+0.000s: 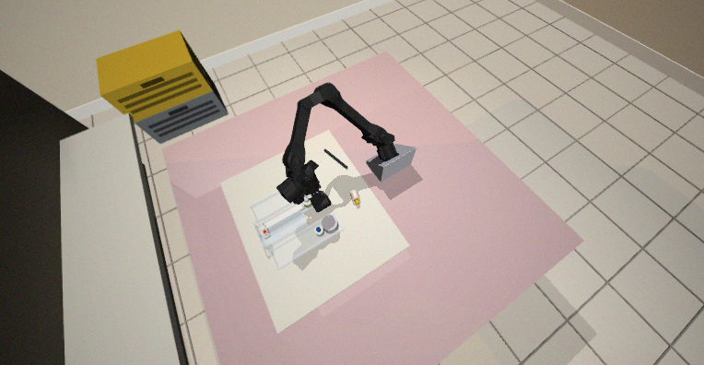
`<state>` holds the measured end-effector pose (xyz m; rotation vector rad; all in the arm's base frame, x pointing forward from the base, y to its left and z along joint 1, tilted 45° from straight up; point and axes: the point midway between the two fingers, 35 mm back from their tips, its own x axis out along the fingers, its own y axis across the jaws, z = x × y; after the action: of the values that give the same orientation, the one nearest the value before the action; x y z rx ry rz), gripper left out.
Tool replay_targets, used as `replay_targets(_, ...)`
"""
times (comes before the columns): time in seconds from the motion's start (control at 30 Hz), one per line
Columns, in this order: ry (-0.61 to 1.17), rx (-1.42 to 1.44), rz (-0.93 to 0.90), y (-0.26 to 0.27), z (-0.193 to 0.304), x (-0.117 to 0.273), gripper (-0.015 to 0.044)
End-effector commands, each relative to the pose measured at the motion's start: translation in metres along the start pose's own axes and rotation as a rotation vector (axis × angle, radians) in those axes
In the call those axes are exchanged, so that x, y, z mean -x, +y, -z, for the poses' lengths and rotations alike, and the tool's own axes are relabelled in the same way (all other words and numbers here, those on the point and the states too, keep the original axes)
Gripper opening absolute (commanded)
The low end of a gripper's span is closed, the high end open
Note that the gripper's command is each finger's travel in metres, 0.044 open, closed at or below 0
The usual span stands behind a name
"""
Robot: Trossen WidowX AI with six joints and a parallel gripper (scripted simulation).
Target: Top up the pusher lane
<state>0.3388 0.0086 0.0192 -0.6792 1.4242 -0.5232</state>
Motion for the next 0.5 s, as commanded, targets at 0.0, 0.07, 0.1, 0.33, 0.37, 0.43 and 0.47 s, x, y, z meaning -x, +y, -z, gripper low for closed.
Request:
replay_targets(0.0, -0.01, -0.005, 0.009, -0.0013, -0.0025, -0.0017, 0.0)
replay_targets(0.07, -0.01, -0.005, 0.009, -0.0013, -0.0024, -0.0023, 0.0)
replay_targets(0.1, -0.01, -0.005, 0.009, -0.0013, -0.0024, -0.0026, 0.0)
replay_targets(0.33, -0.01, -0.005, 0.009, -0.0014, -0.0021, -0.0046, 0.0)
replay_targets(0.37, -0.01, -0.005, 0.009, -0.0014, -0.002, -0.0049, 0.0)
replay_targets(0.43, -0.01, -0.005, 0.009, -0.0014, -0.0019, -0.0055, 0.0)
replay_targets(0.47, -0.01, -0.005, 0.009, -0.0014, -0.0019, -0.0057, 0.0)
